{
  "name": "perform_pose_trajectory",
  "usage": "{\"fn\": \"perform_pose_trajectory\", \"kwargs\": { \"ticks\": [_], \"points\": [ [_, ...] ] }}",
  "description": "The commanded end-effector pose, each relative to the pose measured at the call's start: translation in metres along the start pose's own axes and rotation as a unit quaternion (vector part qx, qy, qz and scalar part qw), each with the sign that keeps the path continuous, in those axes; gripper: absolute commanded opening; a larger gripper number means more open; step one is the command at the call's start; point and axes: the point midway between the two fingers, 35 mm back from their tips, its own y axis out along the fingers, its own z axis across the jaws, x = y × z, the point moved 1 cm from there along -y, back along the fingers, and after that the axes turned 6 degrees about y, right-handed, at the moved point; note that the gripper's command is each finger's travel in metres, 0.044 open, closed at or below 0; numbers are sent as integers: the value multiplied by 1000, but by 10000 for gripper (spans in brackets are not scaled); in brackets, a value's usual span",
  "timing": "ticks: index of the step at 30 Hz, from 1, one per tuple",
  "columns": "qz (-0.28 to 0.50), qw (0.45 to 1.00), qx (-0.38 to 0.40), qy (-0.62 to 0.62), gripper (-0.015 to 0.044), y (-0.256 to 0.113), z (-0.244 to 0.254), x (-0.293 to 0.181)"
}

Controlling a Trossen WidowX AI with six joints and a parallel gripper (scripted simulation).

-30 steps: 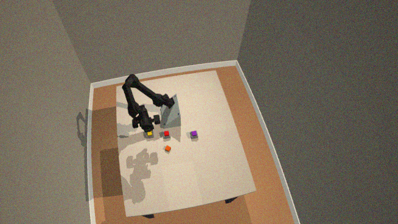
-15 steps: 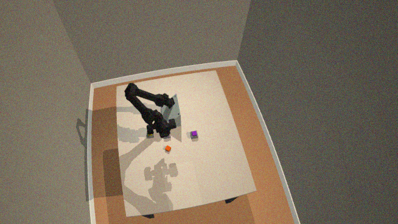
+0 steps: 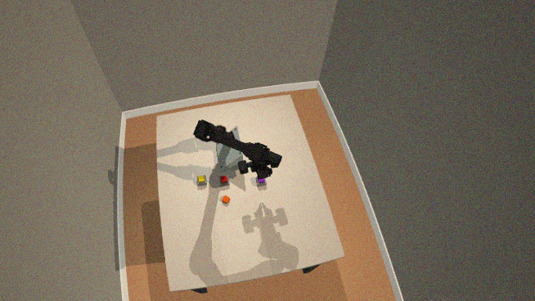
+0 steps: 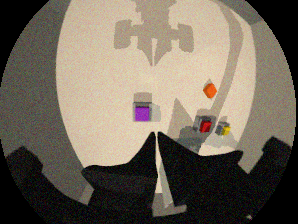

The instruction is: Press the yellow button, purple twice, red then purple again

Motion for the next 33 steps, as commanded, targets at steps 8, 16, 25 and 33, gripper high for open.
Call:
{"fn": "perform_pose_trajectory", "kwargs": {
  "ticks": [8,16,25,33],
  "points": [
    [-2,1000,-2,12,20,26,21,-5],
    [-2,1000,-3,12,20,65,19,-6],
    [-3,1000,-3,12,20,78,19,-5],
    [-3,1000,-3,12,20,92,19,-5]
  ]
}}
